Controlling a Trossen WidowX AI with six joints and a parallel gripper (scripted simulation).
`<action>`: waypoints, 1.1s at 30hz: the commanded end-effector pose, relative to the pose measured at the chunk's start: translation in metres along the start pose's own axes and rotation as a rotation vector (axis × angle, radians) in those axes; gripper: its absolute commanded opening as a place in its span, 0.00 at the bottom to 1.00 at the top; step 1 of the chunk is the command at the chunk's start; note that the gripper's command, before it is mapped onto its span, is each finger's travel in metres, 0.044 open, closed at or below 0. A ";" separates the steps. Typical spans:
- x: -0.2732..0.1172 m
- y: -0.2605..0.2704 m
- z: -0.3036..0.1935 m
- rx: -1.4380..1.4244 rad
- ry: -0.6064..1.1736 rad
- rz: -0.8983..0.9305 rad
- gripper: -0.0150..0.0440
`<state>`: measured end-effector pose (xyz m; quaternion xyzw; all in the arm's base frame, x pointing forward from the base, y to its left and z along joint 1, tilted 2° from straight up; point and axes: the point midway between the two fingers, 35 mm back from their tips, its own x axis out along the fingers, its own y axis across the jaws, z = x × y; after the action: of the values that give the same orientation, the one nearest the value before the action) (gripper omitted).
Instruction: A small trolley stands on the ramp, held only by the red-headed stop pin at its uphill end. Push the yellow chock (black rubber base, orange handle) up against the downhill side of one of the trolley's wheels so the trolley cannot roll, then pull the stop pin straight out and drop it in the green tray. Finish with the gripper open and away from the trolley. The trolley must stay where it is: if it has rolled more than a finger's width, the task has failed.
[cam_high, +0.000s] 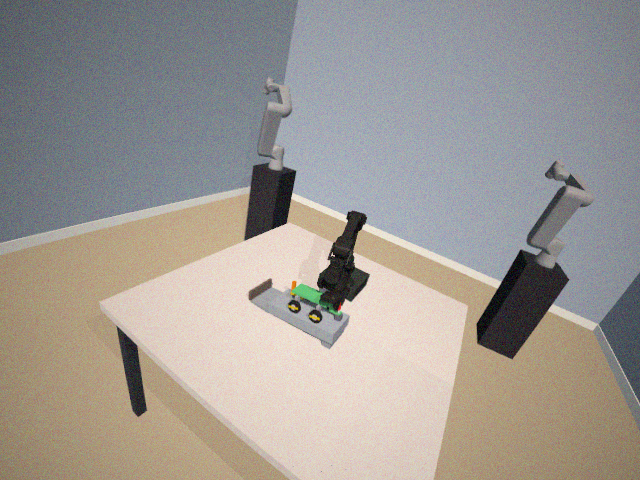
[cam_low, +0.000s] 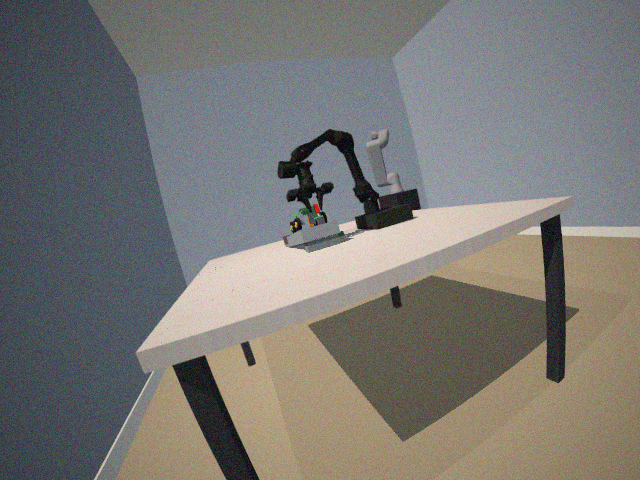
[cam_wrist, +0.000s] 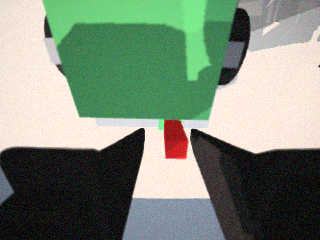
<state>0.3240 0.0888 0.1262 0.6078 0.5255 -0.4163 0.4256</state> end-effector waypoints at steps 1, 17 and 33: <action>0.008 -0.003 0.002 0.005 -0.004 -0.012 0.58; 0.010 -0.002 0.001 0.001 0.000 -0.005 0.35; 0.003 -0.004 0.000 0.005 -0.003 -0.011 0.25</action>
<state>0.3205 0.0906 0.1187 0.6037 0.5288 -0.4217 0.4220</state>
